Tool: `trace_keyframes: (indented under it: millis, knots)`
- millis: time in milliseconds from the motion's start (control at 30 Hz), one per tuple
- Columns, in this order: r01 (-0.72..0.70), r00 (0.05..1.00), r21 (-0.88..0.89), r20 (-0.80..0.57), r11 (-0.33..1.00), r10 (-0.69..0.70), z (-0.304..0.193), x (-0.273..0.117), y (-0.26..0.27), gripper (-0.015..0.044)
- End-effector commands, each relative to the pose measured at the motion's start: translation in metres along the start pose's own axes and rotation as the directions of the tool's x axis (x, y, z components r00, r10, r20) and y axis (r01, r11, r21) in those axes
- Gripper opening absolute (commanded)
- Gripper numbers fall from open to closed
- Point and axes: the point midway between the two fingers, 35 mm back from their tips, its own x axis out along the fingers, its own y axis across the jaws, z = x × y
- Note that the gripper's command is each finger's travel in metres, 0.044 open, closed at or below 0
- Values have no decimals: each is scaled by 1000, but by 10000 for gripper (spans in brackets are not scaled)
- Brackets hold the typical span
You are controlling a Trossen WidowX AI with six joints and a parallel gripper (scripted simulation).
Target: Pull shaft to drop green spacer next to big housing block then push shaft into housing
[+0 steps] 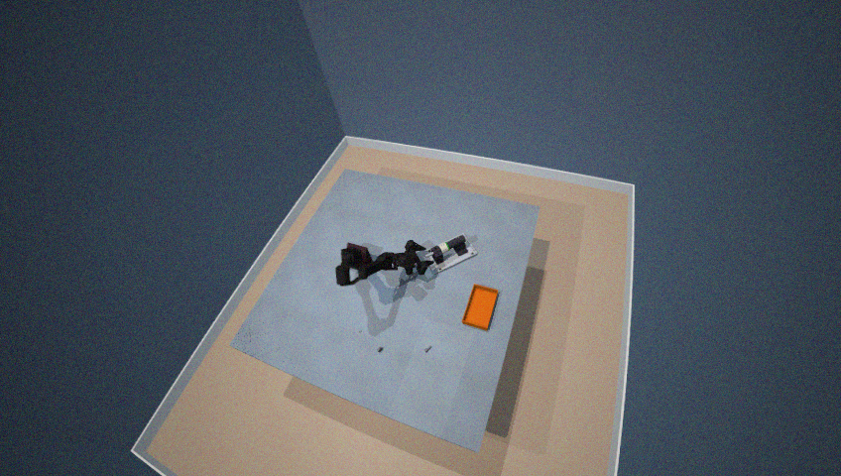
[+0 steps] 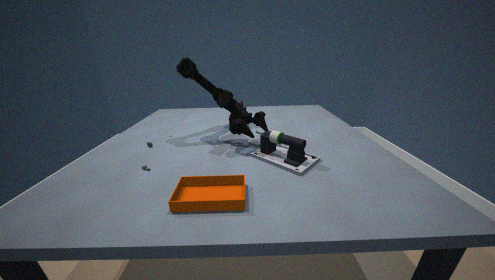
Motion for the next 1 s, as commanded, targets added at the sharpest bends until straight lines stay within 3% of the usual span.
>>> trace_keyframes:
  millis: [0,967]
  knots:
    - [0,1000,-4,-7,1000,0,-1,0,0,440]
    - [0,1000,-4,-7,1000,0,-1,18,0,440]
